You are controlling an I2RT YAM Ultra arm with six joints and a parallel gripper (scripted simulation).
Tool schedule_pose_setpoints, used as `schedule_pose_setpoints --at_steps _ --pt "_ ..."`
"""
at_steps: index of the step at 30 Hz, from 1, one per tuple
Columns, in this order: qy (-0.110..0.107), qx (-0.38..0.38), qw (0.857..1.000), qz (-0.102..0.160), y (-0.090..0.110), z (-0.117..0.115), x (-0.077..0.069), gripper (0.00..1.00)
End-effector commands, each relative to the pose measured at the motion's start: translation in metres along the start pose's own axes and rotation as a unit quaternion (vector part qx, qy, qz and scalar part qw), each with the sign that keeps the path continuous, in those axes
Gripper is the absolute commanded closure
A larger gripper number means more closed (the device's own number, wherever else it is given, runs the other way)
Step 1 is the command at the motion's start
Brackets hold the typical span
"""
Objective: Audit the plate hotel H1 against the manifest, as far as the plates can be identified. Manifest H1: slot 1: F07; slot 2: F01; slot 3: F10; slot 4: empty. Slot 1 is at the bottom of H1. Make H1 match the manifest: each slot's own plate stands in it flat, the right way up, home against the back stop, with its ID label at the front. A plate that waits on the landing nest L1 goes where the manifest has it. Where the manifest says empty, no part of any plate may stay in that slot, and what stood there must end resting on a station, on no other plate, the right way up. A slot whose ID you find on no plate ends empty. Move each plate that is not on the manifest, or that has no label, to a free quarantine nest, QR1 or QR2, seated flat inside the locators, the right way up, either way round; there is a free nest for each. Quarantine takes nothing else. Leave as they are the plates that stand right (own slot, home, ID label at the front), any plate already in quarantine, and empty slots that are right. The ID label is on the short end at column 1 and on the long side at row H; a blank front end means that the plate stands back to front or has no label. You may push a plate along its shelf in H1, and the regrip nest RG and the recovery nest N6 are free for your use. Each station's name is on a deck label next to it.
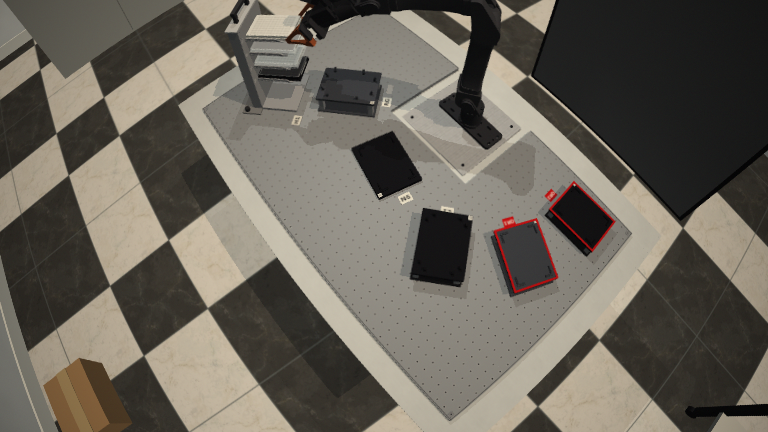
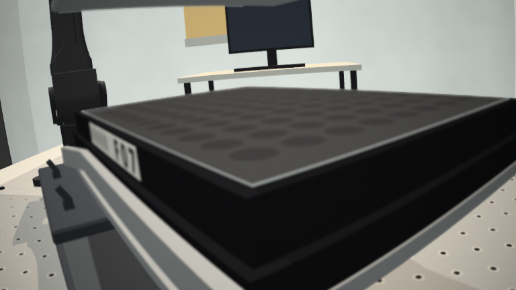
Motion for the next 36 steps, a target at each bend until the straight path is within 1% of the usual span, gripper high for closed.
schedule_pose_setpoints --at_steps 1,8,11,15,18,36 --pt "0.000 0.000 0.999 -0.037 -0.0198 0.0020 -0.0140 0.14" --pt "0.000 0.000 0.999 -0.037 -0.0198 0.0020 -0.0140 0.14" --pt "0.000 0.000 1.000 -0.027 -0.0177 0.0021 -0.0135 0.14" --pt "0.000 0.001 1.000 -0.025 -0.0175 0.0020 -0.0132 0.14" --pt "0.000 0.000 0.999 -0.033 -0.0203 0.0020 -0.0131 0.14" --pt "0.000 0.000 0.999 -0.034 -0.0204 0.0020 -0.0131 0.14"
Point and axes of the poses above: the point where the finger pads meet when closed, its own x axis out along the fingers, its own z axis across the jaws, y = z × x, the point moved 10 cm from there along -x, back along the fingers
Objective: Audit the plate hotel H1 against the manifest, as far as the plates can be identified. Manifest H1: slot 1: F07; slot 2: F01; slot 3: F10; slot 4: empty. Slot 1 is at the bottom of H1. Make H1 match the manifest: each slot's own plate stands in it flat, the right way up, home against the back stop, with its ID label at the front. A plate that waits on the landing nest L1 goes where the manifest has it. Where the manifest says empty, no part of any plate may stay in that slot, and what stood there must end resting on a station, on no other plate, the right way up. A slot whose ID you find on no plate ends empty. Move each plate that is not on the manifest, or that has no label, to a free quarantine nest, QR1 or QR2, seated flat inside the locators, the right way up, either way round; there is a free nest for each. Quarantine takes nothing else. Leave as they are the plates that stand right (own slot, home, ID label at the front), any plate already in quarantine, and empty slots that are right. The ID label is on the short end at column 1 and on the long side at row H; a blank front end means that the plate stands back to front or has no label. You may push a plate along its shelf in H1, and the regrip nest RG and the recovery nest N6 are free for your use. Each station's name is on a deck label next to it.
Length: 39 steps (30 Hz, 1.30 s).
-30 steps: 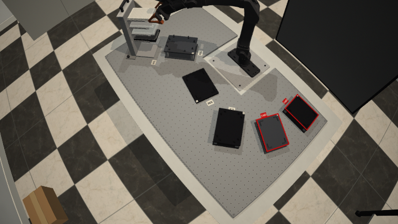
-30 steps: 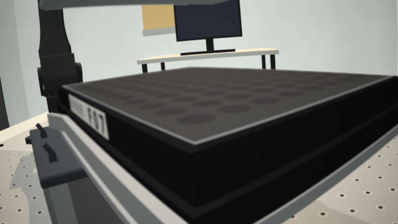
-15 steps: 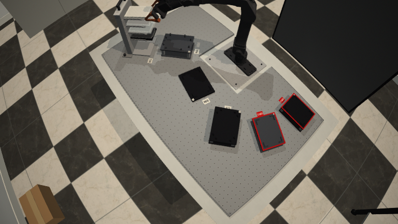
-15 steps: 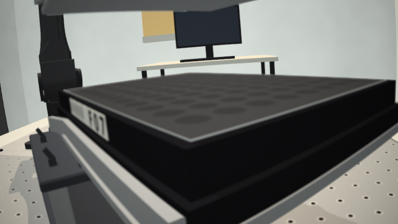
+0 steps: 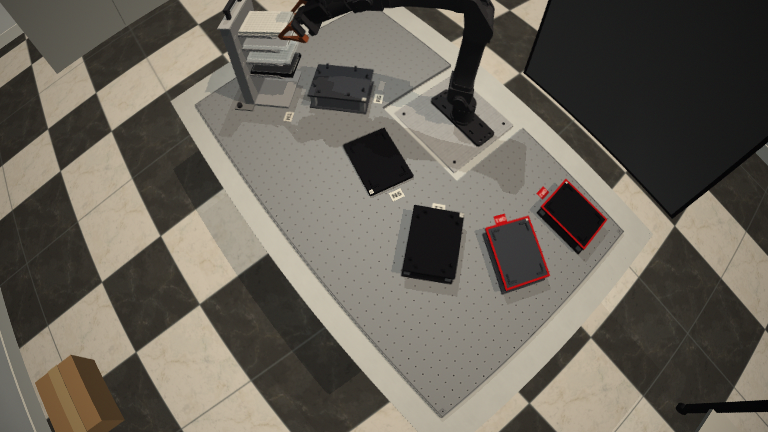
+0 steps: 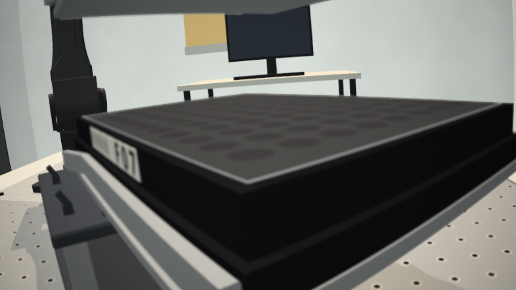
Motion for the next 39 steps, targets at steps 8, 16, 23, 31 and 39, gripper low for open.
schedule_pose_setpoints --at_steps 8,16,23,31,39 --pt "0.000 0.001 1.000 -0.013 -0.001 0.001 -0.014 0.14" --pt "0.001 0.002 1.000 -0.016 0.000 -0.001 -0.023 0.14" --pt "0.001 0.001 1.000 -0.010 0.009 -0.001 -0.029 0.14" --pt "0.002 0.001 1.000 -0.018 0.008 -0.002 -0.038 0.14" --pt "0.002 0.000 1.000 -0.019 0.013 -0.002 -0.048 0.14"
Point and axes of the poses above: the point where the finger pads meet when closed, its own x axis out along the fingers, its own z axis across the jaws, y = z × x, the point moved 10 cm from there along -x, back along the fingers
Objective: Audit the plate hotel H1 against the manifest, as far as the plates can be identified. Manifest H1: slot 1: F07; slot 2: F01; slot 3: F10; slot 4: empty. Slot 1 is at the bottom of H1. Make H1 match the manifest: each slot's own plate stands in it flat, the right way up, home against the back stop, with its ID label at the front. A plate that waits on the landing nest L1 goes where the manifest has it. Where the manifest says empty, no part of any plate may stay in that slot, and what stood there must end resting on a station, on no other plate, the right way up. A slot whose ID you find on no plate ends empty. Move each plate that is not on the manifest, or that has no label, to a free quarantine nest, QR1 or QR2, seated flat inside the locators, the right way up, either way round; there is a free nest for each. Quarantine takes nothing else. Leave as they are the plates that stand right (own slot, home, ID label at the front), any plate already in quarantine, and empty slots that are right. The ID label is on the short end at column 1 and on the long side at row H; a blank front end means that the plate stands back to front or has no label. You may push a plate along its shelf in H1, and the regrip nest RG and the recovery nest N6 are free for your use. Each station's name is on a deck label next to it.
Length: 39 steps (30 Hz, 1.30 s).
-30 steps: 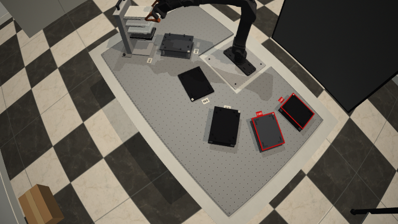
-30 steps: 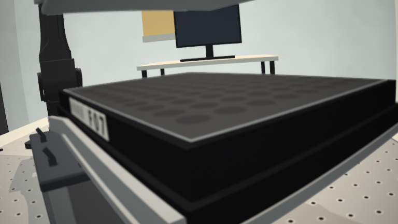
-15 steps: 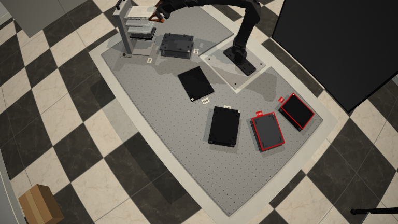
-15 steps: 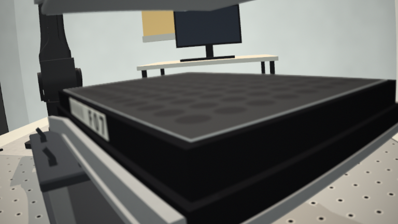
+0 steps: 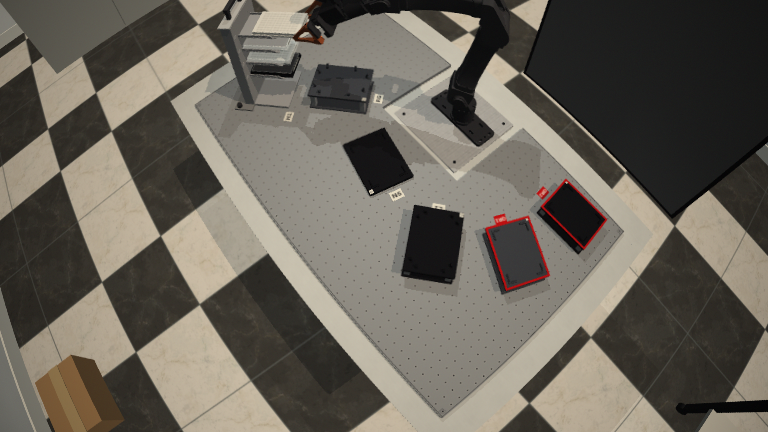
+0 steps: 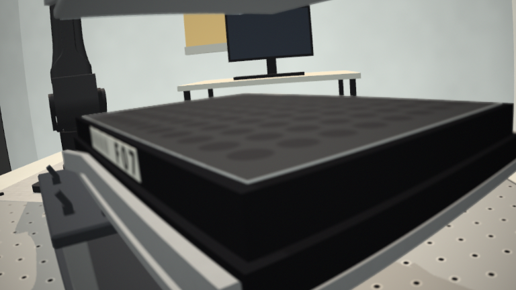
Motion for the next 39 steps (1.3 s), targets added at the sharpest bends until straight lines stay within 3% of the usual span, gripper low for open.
schedule_pose_setpoints --at_steps 1,3,6,7,10,12,14,16,19,23,26,28,30,32,39 --pt "0.002 -0.001 1.000 -0.028 -0.010 -0.002 -0.017 0.14" --pt "0.001 -0.001 1.000 -0.012 0.000 -0.002 -0.016 0.14" --pt "0.001 -0.001 1.000 -0.018 -0.003 -0.002 -0.019 0.14" --pt "0.002 -0.003 0.999 -0.044 -0.016 -0.002 -0.025 0.14" --pt "0.002 -0.001 1.000 -0.015 0.003 -0.002 -0.022 0.14" --pt "0.002 -0.002 1.000 -0.030 -0.004 -0.002 -0.028 0.14" --pt "0.001 -0.001 1.000 -0.012 0.007 -0.002 -0.026 0.14" --pt "0.003 -0.001 1.000 -0.027 -0.001 -0.003 -0.032 0.14" --pt "0.001 -0.002 1.000 -0.016 0.008 -0.001 -0.032 0.14" --pt "0.001 -0.002 1.000 -0.028 0.004 -0.002 -0.037 0.14" --pt "0.002 -0.001 1.000 -0.014 0.013 -0.002 -0.038 0.14" --pt "0.001 -0.003 0.999 -0.032 0.005 -0.001 -0.043 0.14" --pt "0.001 -0.001 1.000 -0.015 0.016 -0.002 -0.041 0.14" --pt "0.003 -0.002 1.000 -0.026 0.010 -0.002 -0.048 0.14" --pt "0.002 -0.002 1.000 -0.022 0.018 -0.002 -0.052 0.14"
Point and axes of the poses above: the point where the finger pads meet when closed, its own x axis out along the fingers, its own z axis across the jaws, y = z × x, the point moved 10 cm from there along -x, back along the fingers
